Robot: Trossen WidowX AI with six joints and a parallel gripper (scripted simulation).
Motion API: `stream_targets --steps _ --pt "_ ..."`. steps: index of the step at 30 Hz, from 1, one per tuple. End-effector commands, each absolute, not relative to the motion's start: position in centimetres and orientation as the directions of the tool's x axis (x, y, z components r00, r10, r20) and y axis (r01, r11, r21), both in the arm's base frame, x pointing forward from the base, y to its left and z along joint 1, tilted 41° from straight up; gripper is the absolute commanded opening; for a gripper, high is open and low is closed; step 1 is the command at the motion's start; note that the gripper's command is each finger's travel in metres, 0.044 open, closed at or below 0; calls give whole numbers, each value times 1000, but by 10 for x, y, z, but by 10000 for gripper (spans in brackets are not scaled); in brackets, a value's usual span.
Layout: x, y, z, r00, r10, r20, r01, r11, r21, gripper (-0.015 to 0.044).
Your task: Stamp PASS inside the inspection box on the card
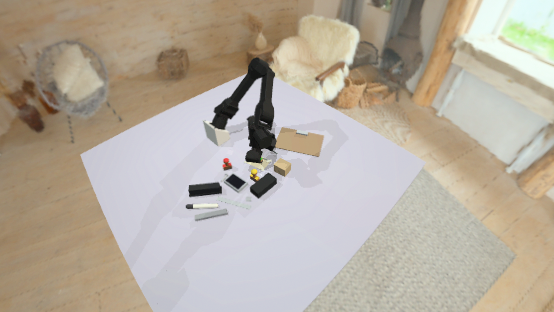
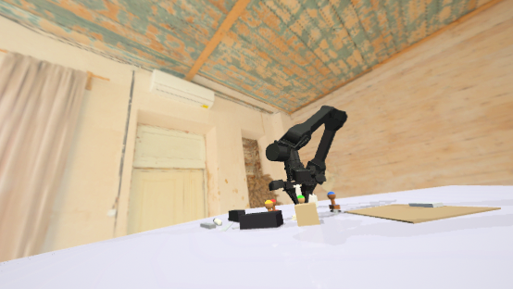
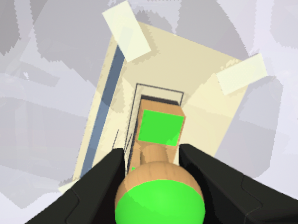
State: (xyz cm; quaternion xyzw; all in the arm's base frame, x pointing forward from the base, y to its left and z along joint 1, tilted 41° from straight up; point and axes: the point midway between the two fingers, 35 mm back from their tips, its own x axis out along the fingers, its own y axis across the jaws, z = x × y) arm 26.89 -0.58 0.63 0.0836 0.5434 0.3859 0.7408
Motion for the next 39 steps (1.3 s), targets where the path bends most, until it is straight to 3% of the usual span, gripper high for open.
stream_targets --steps 1,39 --pt "270 -4 6 114 667 -737 -481 686 546 0" --pt "269 -10 13 114 666 -737 -481 686 546 0"
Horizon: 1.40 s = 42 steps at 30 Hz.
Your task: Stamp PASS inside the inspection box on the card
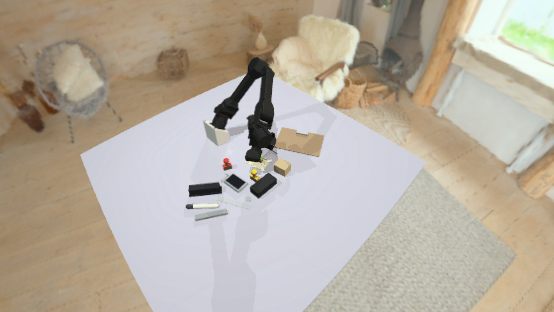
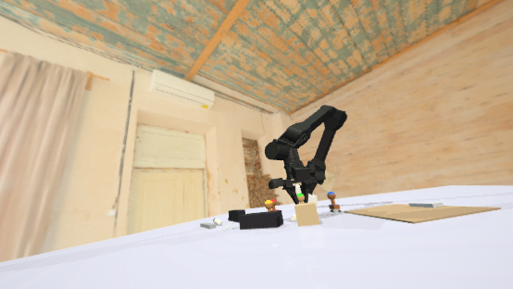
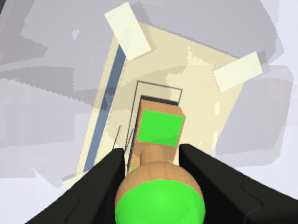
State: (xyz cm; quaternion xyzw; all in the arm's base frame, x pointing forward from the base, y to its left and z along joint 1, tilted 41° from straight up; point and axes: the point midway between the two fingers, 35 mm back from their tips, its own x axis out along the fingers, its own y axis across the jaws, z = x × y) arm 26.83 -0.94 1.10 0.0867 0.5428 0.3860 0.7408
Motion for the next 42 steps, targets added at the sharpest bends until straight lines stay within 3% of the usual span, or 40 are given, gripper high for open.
stream_targets --steps 1,42 --pt "269 -11 13 114 666 -737 -481 686 546 0" --pt "265 -50 60 113 664 -739 -480 688 544 0"
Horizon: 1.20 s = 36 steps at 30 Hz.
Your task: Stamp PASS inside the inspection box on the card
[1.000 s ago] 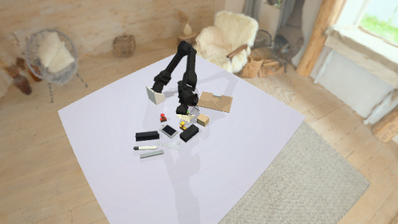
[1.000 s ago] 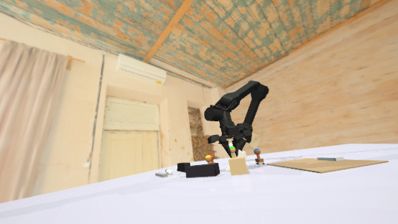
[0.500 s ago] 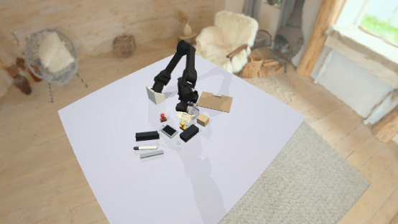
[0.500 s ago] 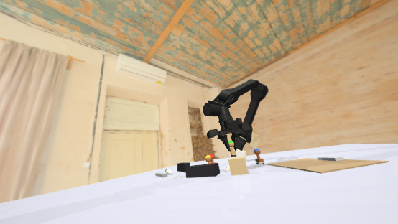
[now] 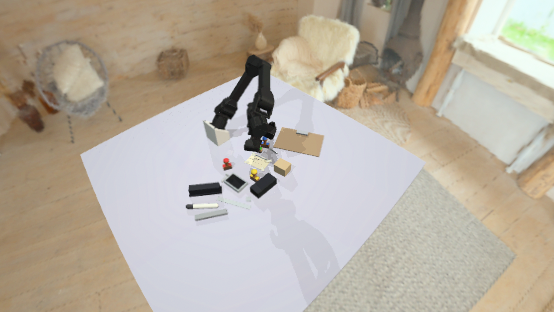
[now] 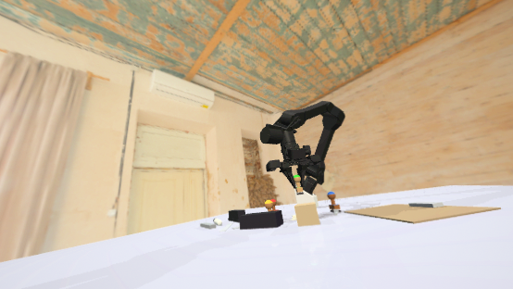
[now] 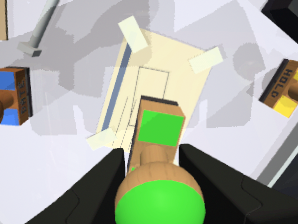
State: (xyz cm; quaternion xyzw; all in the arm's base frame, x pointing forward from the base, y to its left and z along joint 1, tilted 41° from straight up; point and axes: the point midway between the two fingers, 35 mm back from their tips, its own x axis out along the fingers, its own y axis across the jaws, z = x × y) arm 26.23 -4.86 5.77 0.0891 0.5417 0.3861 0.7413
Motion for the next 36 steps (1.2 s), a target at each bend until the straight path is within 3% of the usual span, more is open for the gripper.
stream_targets --steps 1,28,36 --pt "268 -49 62 113 663 -740 -480 688 544 0" --pt "374 4 124 118 666 -737 -488 685 541 0" --pt "380 11 125 118 667 -736 -488 684 542 0"
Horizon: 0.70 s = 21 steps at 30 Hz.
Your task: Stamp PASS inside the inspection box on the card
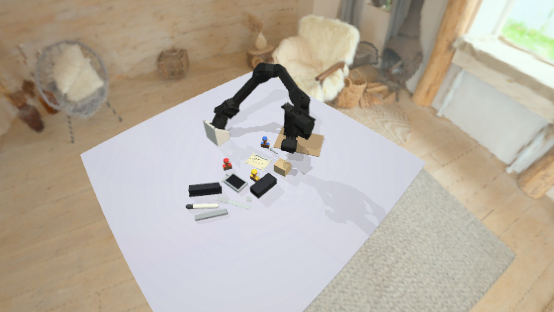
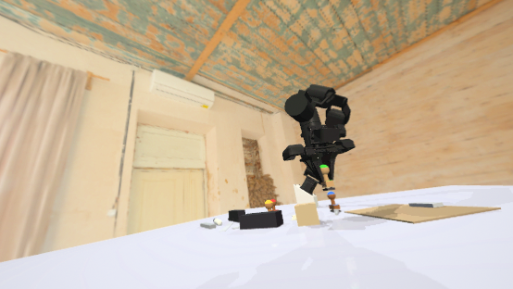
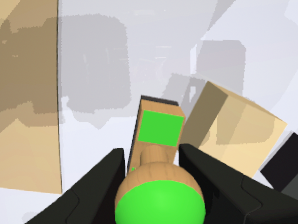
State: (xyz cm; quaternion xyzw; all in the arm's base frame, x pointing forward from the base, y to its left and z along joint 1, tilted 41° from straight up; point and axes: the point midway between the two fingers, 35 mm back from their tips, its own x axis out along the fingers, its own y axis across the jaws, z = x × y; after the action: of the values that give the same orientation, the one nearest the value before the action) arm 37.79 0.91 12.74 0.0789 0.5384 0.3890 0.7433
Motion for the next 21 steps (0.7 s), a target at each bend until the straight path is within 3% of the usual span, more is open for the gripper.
stream_targets --steps 1,21 --pt "380 12 123 118 667 -736 -488 684 542 0" --pt "385 33 98 118 667 -736 -489 684 542 0"
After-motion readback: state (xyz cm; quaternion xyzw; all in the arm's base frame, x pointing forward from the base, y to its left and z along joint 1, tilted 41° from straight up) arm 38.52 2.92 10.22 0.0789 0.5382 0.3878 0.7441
